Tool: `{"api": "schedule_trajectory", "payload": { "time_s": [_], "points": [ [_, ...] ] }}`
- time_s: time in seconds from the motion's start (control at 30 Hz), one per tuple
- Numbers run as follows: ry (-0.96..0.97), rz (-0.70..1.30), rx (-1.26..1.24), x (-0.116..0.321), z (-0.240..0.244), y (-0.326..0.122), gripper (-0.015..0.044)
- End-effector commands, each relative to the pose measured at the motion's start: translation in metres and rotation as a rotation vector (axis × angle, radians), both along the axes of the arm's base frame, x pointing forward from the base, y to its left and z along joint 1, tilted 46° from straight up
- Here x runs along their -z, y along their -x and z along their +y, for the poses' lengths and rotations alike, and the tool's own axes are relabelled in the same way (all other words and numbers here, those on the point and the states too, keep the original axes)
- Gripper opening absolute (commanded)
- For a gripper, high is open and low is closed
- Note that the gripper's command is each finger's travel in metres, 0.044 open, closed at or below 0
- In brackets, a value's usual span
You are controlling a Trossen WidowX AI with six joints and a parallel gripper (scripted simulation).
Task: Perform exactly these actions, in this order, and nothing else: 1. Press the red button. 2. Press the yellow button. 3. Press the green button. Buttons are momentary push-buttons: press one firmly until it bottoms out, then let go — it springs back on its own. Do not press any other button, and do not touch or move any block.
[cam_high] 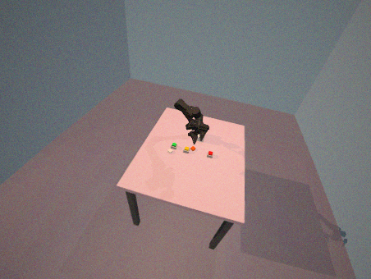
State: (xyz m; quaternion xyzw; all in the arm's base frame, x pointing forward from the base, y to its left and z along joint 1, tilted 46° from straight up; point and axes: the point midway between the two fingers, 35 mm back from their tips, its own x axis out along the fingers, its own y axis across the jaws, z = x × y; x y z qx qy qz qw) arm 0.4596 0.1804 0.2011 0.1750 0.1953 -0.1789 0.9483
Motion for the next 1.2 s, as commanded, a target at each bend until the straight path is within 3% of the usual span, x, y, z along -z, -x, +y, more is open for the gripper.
{"api": "schedule_trajectory", "payload": {
  "time_s": [0.0,0.33,0.6,0.93,1.17],
  "points": [
    [0.093,0.269,-0.058,0.072,0.016,0.025,0.04],
    [0.325,0.817,-0.079,0.182,0.011,0.111,0.04],
    [0.572,1.261,0.011,0.218,-0.017,0.198,0.04],
    [0.601,1.303,0.027,0.219,-0.02,0.206,0.04],
    [0.602,1.302,0.028,0.261,-0.063,0.21,0.0216]
  ]
}}
